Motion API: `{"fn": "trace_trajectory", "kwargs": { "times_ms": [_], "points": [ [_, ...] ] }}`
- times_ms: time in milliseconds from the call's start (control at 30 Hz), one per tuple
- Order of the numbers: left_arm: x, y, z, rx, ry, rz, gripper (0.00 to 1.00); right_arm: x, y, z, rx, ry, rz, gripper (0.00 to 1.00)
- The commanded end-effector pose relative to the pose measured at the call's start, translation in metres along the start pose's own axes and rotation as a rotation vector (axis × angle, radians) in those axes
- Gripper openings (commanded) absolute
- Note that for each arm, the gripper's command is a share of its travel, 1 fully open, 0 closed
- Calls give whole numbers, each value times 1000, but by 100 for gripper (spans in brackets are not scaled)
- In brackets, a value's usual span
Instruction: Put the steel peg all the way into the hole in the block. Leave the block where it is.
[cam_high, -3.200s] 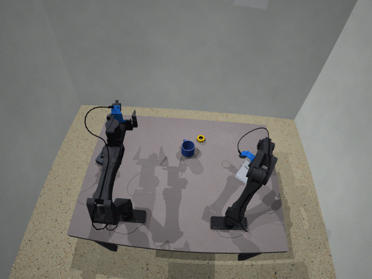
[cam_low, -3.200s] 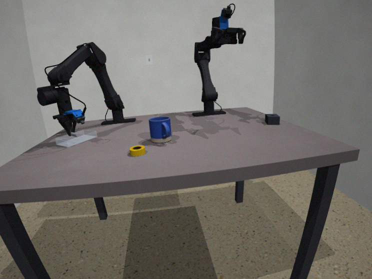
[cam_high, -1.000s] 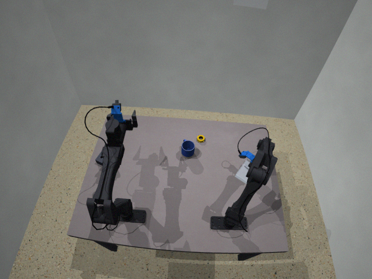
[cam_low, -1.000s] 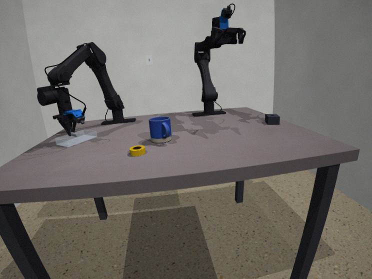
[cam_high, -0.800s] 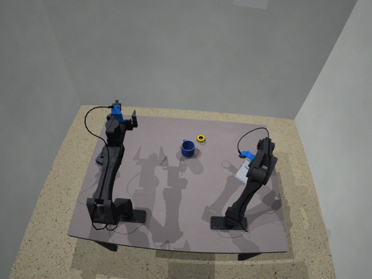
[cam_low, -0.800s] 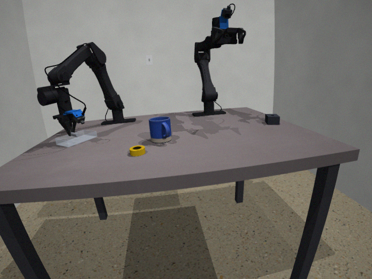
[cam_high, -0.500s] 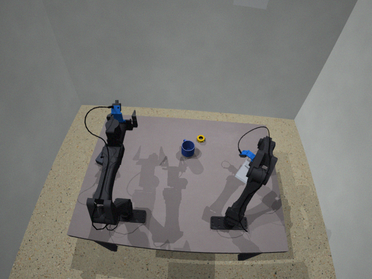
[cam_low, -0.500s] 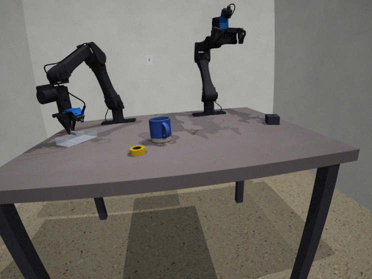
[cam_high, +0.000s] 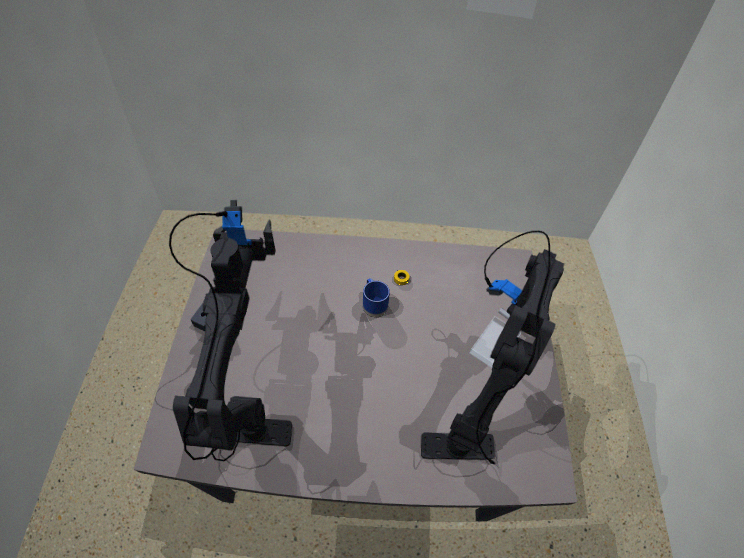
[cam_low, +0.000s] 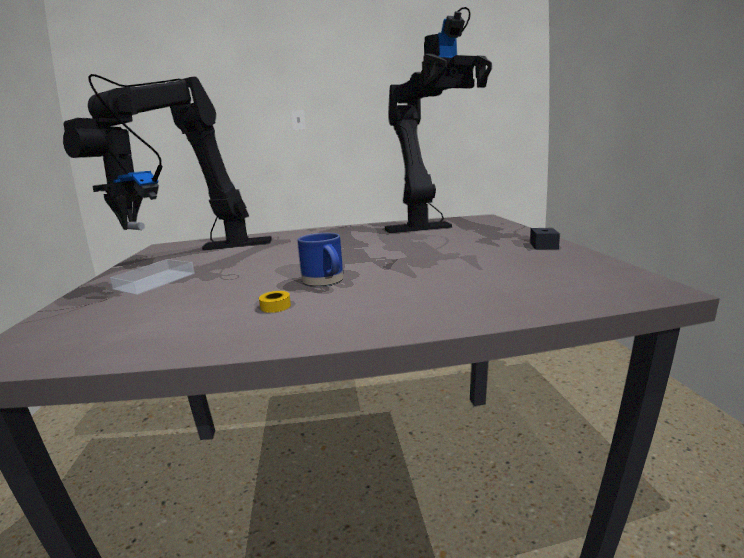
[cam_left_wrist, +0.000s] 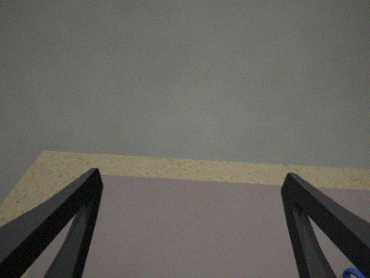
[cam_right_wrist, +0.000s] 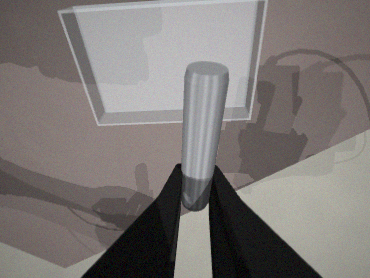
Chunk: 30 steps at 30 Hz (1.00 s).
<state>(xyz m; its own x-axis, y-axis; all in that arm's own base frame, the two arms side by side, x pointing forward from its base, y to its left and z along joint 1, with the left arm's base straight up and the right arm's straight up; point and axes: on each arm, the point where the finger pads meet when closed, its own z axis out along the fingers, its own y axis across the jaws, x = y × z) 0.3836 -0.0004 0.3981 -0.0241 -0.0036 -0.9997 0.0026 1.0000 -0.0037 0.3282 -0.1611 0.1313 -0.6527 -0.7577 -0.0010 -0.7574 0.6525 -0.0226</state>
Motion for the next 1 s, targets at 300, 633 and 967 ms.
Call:
{"fn": "trace_trajectory", "kwargs": {
  "times_ms": [300, 633, 967],
  "points": [
    [-9, 1, -2, -3, -24, 4, 100, -5, 13, -7, -19, -10, -6, 0],
    [-9, 1, -2, -3, -24, 4, 100, -109, 102, -21, 65, -125, -146, 0],
    [-9, 1, -2, -3, -24, 4, 100, -164, 247, -24, 52, -295, -342, 0]
  ]
}}
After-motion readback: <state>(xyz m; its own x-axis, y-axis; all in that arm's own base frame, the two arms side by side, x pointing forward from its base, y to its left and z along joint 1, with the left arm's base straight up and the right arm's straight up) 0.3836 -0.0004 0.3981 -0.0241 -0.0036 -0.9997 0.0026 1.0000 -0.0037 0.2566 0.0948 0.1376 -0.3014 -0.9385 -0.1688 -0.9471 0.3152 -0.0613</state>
